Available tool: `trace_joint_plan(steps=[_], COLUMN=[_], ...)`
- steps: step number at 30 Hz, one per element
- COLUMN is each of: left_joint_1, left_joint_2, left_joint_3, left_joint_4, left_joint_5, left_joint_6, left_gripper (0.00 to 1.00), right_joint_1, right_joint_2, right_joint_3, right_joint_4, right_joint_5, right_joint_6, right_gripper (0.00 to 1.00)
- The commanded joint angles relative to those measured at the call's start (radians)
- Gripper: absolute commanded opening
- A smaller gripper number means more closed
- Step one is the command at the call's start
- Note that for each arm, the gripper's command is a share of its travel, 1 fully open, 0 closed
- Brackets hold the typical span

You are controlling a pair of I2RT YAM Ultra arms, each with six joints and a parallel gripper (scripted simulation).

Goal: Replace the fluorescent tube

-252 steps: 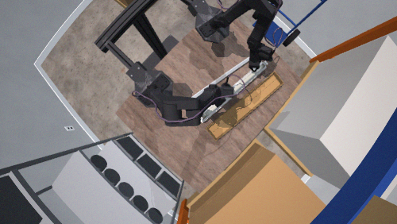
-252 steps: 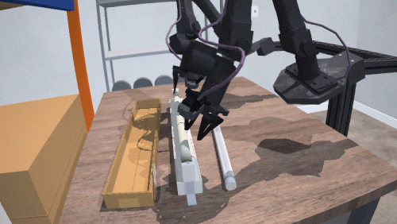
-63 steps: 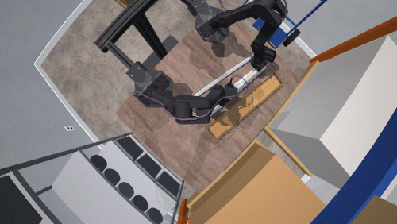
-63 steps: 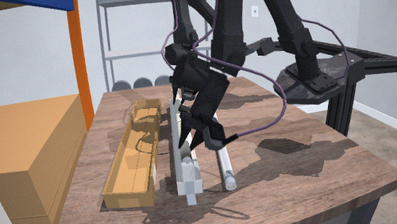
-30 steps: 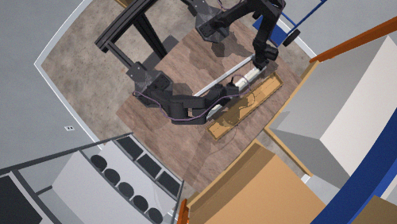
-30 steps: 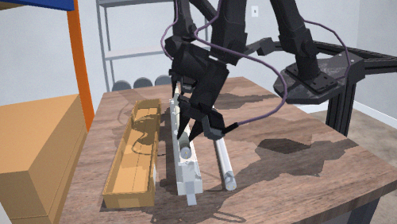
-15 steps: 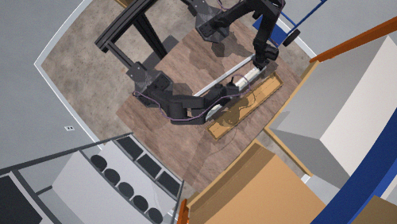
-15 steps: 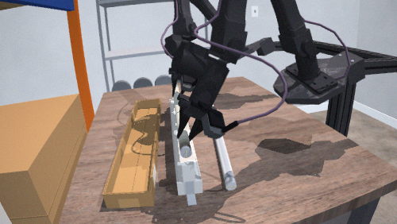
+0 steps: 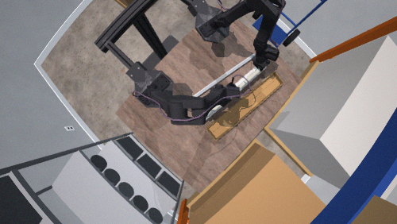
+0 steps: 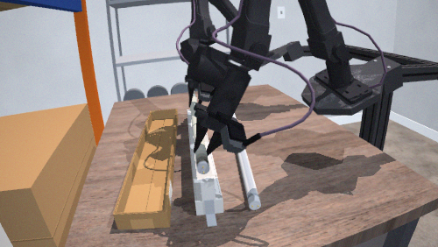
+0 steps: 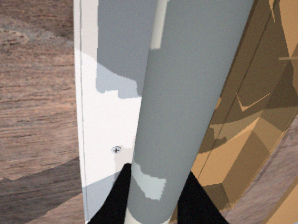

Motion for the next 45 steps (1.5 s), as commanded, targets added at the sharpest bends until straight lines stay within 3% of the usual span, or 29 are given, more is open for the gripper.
trace_joint_plan(steps=[1,45], left_joint_1=[-0.003,-0.029], left_joint_2=[0.018,0.082], left_joint_3=[0.025,0.167], left_joint_4=[-0.018,-0.094], left_joint_5=[-0.010,-0.023], left_joint_6=[0.001,-0.007], left_gripper=[0.11,0.11], right_joint_1=[0.011,-0.063], right_joint_2=[-0.025,0.015], right_joint_3=[0.029,0.135], right_joint_4=[0.005,-0.054], right_joint_5=[-0.010,-0.031], right_joint_6=[0.007,-0.063], right_gripper=[0.11,0.11])
